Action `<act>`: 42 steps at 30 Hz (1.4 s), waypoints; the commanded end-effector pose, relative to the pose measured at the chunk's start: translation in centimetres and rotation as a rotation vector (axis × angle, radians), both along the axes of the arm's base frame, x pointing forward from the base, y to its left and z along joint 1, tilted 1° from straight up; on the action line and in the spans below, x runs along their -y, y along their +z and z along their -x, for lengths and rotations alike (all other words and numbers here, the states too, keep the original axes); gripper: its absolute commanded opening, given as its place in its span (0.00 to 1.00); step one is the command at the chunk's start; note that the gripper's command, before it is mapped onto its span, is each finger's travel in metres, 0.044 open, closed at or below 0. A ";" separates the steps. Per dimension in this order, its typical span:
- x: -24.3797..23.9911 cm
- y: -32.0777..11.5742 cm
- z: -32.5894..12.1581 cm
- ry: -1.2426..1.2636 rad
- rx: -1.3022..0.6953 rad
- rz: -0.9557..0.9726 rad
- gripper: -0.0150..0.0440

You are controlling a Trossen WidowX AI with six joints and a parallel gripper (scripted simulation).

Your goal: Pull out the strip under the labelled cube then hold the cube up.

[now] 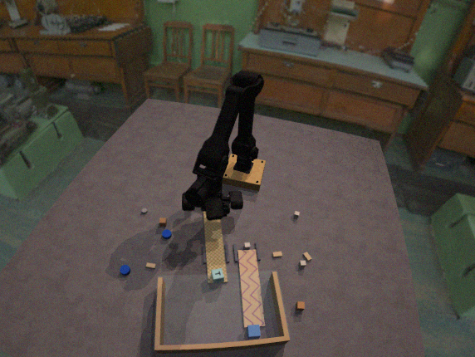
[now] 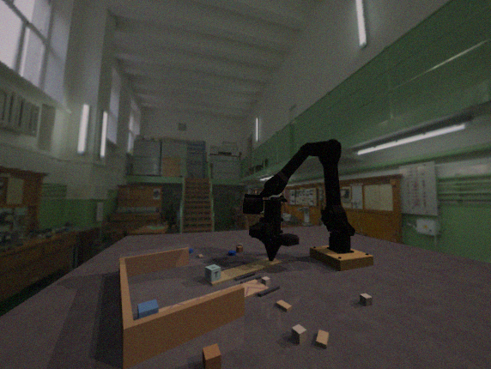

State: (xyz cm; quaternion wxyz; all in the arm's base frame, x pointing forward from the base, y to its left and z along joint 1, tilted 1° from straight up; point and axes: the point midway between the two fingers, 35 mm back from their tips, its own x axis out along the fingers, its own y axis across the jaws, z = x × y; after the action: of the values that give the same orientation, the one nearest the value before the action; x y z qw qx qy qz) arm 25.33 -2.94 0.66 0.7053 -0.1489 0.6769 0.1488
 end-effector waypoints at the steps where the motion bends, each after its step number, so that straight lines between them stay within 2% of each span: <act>1: 0.4 -0.6 1.5 -0.003 -0.036 0.006 0.25; 19: 1.4 -0.6 3.8 -0.003 -0.038 0.007 0.25; 42: 1.4 -0.6 3.9 -0.003 -0.038 0.007 0.25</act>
State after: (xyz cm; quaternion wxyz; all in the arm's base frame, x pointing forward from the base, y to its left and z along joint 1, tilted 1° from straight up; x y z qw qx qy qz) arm 22.46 -4.33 0.53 0.7038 -0.1483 0.6788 0.1476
